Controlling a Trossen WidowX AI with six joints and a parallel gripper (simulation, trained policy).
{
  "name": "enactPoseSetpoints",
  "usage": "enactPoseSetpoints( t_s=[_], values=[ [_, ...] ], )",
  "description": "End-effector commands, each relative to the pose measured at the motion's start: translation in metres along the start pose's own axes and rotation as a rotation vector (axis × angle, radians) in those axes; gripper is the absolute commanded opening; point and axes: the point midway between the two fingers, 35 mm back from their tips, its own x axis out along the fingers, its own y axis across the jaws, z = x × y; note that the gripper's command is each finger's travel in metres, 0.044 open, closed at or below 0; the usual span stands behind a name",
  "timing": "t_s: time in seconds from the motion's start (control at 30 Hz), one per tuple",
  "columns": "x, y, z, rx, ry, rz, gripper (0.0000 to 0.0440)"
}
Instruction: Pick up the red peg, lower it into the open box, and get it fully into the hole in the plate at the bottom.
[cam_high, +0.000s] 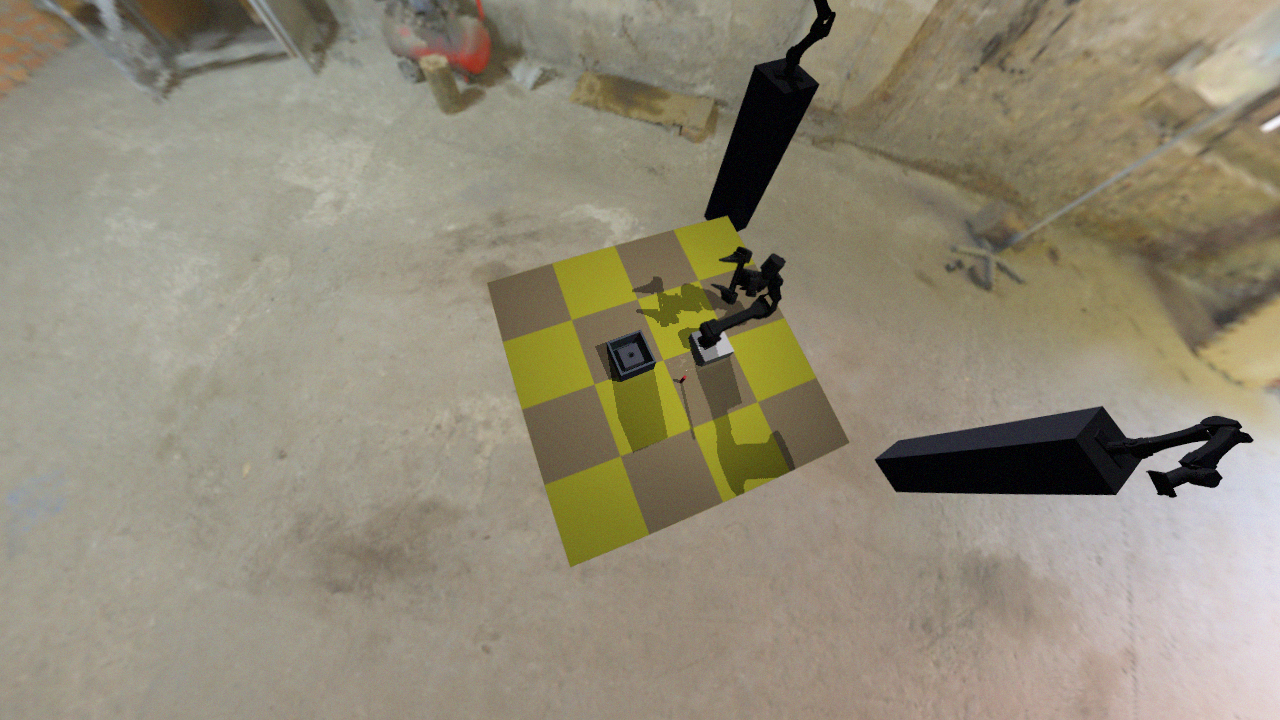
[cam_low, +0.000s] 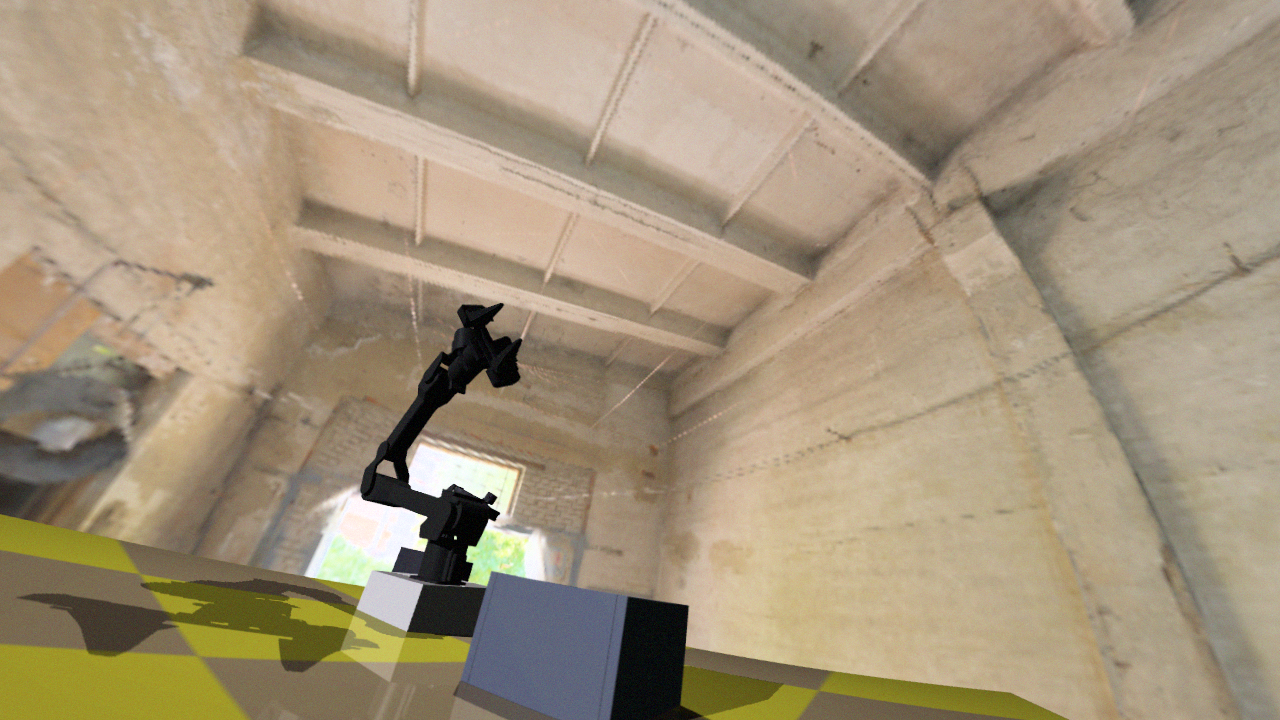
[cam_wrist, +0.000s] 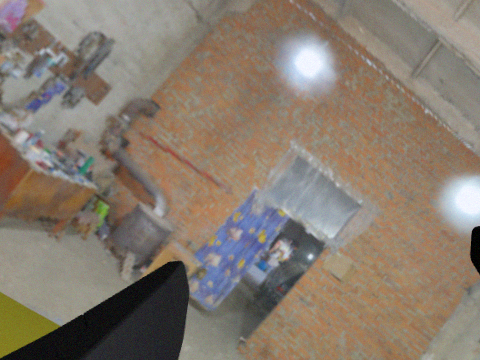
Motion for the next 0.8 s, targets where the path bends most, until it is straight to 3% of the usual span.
enactPoseSetpoints(
  t_s=[0.0,0.07,0.77],
  values=[
    [0.003,0.001,-0.001,0.016,0.008,0.005,0.0419],
    [0.010,0.006,-0.003,0.059,0.029,0.034,0.0440],
    [0.085,0.127,-0.029,0.488,0.409,0.451,0.0440]
  ],
)
